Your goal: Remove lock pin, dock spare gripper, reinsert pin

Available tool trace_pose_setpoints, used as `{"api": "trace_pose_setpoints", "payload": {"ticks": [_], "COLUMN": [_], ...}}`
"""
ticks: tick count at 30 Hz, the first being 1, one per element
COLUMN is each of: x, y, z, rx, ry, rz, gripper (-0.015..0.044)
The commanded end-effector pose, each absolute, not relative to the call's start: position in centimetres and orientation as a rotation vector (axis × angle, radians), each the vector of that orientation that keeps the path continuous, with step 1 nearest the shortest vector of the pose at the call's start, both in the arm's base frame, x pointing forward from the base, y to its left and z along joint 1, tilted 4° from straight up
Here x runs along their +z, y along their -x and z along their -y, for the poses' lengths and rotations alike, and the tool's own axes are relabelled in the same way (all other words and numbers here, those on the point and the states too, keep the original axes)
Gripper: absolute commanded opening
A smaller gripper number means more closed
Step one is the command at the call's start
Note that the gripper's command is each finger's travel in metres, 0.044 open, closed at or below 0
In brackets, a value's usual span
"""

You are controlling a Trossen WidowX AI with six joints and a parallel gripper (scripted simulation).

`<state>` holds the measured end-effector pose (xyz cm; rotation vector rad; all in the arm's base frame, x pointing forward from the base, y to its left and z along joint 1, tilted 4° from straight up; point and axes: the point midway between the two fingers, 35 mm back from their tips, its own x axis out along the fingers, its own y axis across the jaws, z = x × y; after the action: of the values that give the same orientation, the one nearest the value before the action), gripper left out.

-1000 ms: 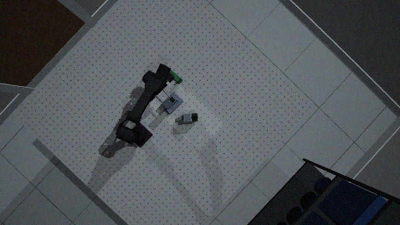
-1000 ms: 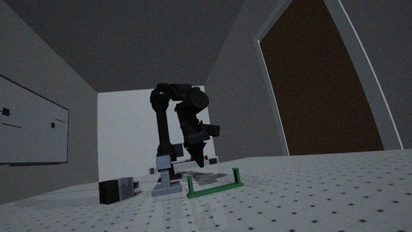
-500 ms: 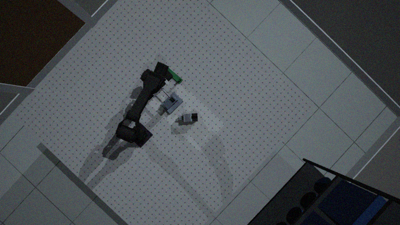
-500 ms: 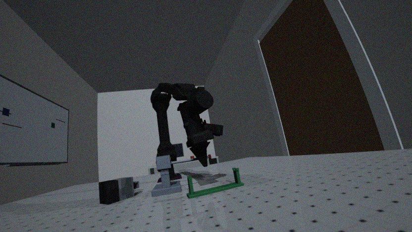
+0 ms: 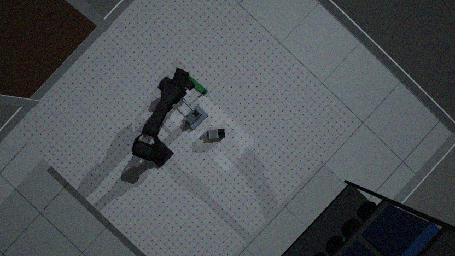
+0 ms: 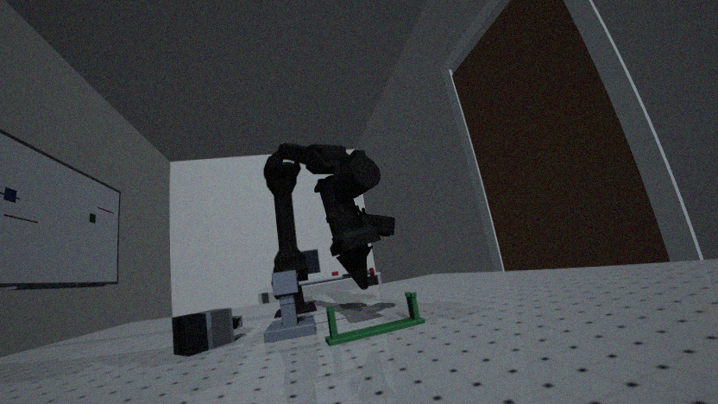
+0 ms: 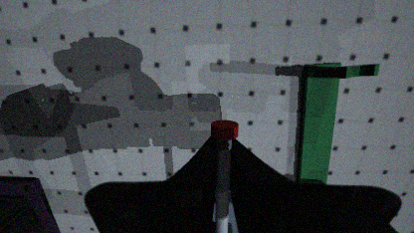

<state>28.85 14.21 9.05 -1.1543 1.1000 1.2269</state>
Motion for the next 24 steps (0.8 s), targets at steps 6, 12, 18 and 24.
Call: {"api": "trace_pose_setpoints", "payload": {"ticks": [6, 12, 18, 24], "x": [9.0, 9.1, 9.3, 9.3], "y": [-28.9, -28.9, -28.9, -28.9], "z": [-14.9, -15.5, -15.9, -16.4], "rx": [1.223, 1.223, 1.223, 1.224], "ry": [1.156, 1.157, 1.156, 1.156], "rz": [-1.105, -1.106, -1.108, -1.109], "gripper": [0.0000, 0.0000, 0.0000, 0.0000]}}
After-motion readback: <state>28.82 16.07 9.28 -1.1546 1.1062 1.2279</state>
